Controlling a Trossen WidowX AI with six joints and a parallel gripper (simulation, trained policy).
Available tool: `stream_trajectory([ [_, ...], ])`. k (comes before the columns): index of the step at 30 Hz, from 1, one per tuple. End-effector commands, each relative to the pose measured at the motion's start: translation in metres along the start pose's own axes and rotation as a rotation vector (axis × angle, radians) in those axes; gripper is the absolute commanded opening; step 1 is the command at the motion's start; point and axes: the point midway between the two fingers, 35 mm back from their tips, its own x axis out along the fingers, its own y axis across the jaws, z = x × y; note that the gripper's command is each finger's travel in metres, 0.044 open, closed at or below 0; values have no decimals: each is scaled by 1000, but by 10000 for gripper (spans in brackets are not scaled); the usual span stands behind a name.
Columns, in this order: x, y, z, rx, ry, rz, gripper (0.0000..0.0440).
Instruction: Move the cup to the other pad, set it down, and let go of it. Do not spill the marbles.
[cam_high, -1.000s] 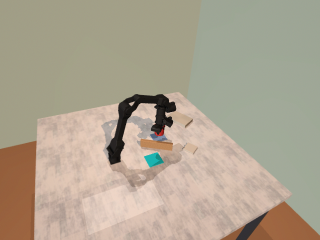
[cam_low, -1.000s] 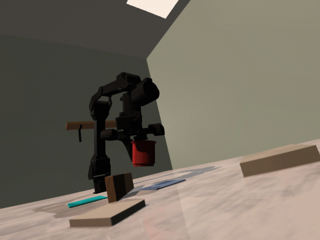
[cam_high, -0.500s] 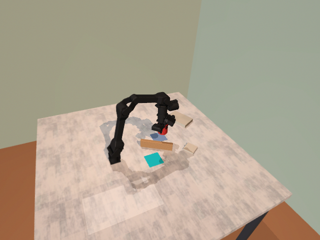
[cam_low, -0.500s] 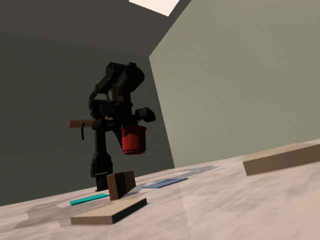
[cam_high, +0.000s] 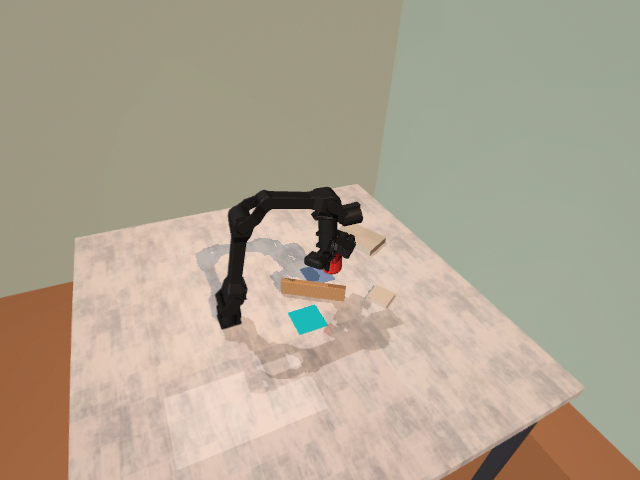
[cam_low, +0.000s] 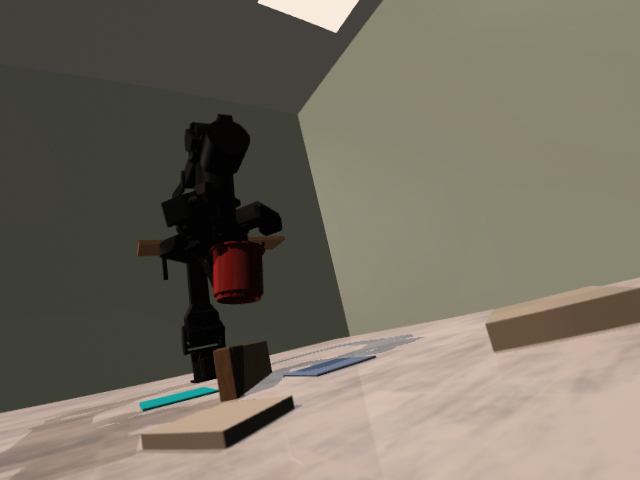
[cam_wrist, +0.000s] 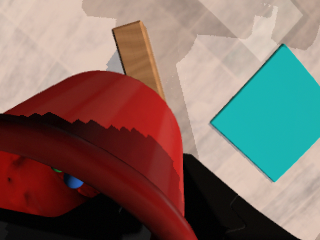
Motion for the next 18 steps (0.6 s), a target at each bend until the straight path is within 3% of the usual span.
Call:
stream_trajectory([
  [1,-4,-9,9,30,-23,18,0],
  [18,4,-47,32,137,-65,34,0],
])
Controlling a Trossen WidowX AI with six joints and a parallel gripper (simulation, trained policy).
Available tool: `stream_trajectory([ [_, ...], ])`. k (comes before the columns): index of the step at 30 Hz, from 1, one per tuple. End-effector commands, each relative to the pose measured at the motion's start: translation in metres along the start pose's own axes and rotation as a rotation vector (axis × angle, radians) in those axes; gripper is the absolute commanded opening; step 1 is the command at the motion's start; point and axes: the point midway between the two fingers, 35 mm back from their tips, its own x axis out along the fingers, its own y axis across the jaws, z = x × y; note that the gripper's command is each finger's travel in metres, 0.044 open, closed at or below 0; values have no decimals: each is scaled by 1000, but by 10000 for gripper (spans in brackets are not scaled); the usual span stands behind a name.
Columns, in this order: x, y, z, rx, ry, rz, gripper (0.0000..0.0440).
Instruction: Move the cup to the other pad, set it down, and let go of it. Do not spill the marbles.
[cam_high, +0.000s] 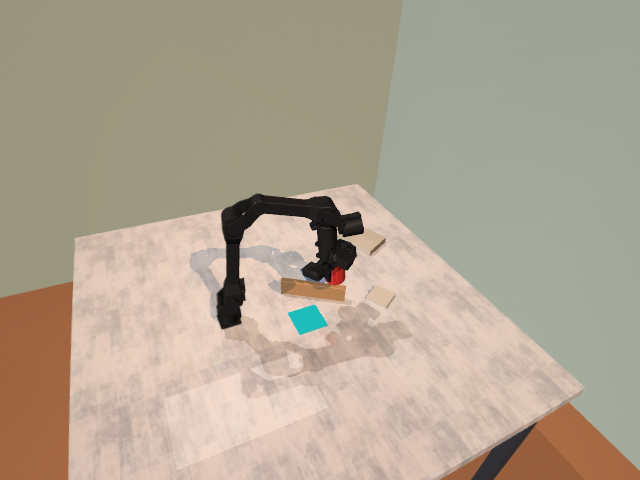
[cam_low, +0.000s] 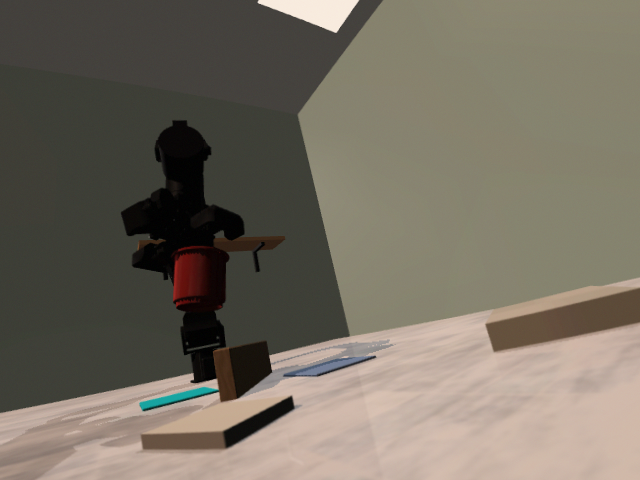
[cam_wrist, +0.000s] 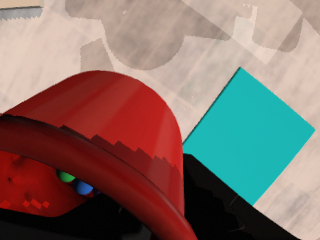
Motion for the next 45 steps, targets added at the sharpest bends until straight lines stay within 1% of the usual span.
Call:
stream_trajectory([
  [1,0,-10,7,25,-22,10,0],
  [12,16,-32,16,83,-38,8,0],
  [22,37,-49,14,120,-42,4,0],
  [33,61,-66,2,144,-36,-1,0],
  [45,88,-85,-21,162,-13,-22,1],
])
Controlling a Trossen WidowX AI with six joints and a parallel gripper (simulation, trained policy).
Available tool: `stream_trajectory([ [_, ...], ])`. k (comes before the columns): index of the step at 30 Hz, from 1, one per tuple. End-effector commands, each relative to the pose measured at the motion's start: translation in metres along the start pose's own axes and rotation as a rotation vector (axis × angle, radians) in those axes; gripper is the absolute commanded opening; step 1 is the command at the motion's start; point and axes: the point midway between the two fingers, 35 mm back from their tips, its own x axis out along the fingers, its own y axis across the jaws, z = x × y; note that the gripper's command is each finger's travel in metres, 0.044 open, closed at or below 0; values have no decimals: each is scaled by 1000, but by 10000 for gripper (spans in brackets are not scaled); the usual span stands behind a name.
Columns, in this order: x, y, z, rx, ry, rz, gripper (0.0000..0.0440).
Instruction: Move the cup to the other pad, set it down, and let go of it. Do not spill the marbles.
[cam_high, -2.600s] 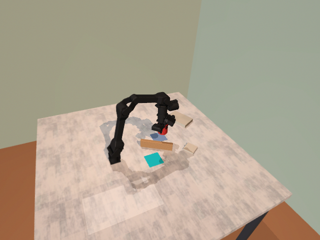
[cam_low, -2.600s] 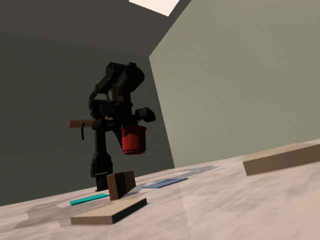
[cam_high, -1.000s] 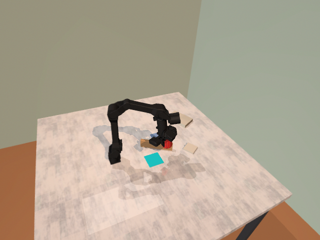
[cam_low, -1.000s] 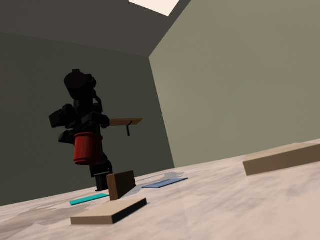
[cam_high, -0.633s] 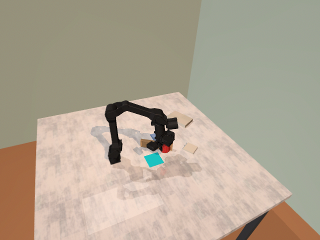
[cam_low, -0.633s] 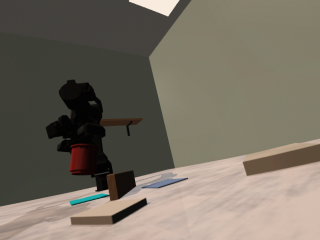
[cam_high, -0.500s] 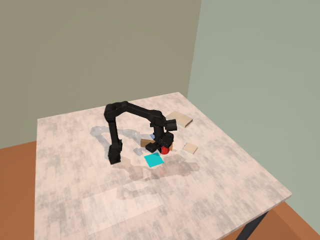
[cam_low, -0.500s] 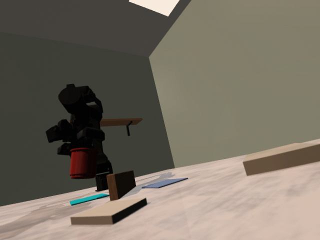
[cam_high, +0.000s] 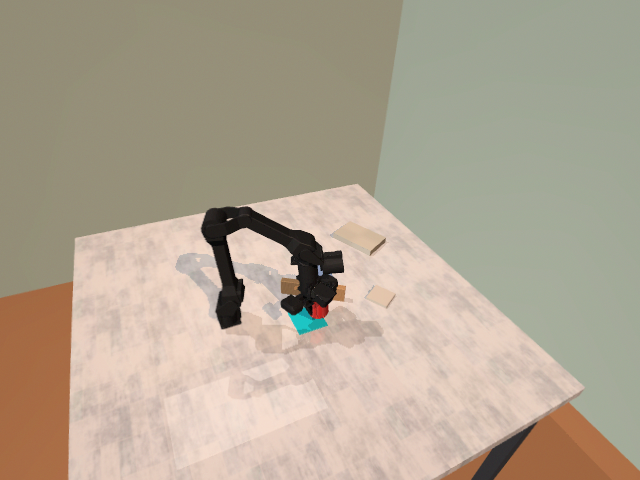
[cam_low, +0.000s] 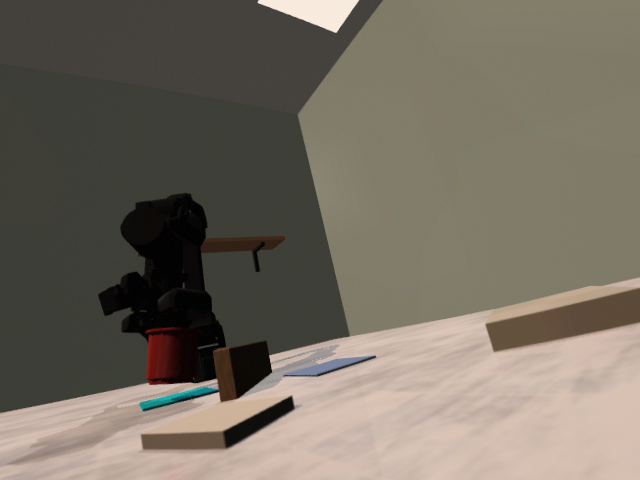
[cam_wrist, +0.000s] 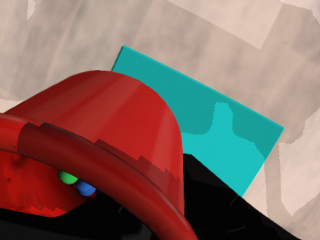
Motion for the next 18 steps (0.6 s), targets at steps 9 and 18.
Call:
stream_trajectory([
  [9,14,-19,-10,30,-8,-6,44],
  [18,4,-17,-1,60,-58,78,169],
])
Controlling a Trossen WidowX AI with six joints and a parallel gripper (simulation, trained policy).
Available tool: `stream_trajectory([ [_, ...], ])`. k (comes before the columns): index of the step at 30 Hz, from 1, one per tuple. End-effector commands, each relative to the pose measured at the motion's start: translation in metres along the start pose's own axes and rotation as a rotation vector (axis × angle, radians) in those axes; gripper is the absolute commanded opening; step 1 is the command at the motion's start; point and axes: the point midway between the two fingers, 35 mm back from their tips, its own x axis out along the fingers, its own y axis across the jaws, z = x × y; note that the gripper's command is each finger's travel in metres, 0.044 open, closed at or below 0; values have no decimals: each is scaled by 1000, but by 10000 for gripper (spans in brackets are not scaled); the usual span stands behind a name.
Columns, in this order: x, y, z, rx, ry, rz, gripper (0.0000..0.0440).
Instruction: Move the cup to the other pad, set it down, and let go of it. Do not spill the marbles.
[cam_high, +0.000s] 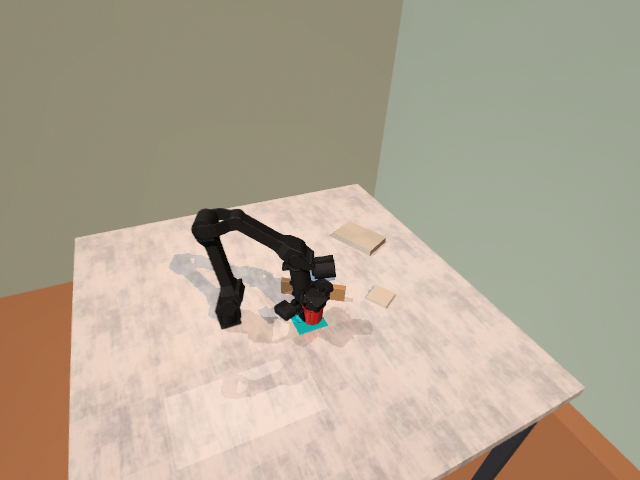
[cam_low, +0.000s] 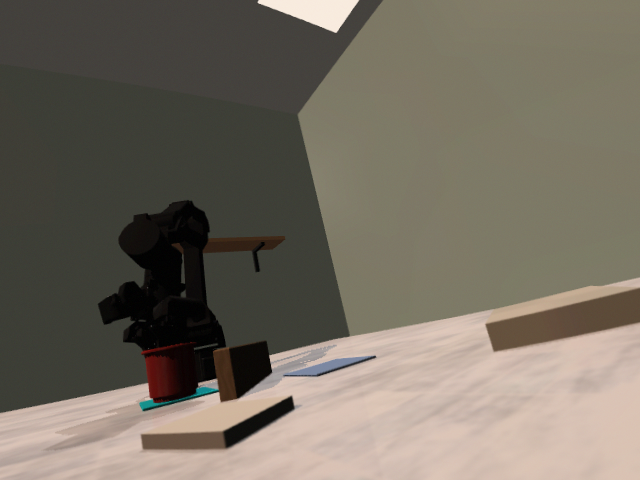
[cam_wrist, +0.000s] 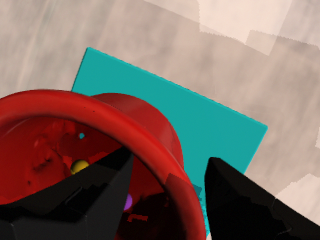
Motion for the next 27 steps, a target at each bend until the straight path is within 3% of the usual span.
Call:
stream_trajectory([
  [1,-7,1,2,7,-19,46,172],
  [11,-16,-4,1,8,-49,107,200],
  [23,-30,-10,2,20,-92,167,284],
  [27,-36,-13,3,26,-106,183,294],
])
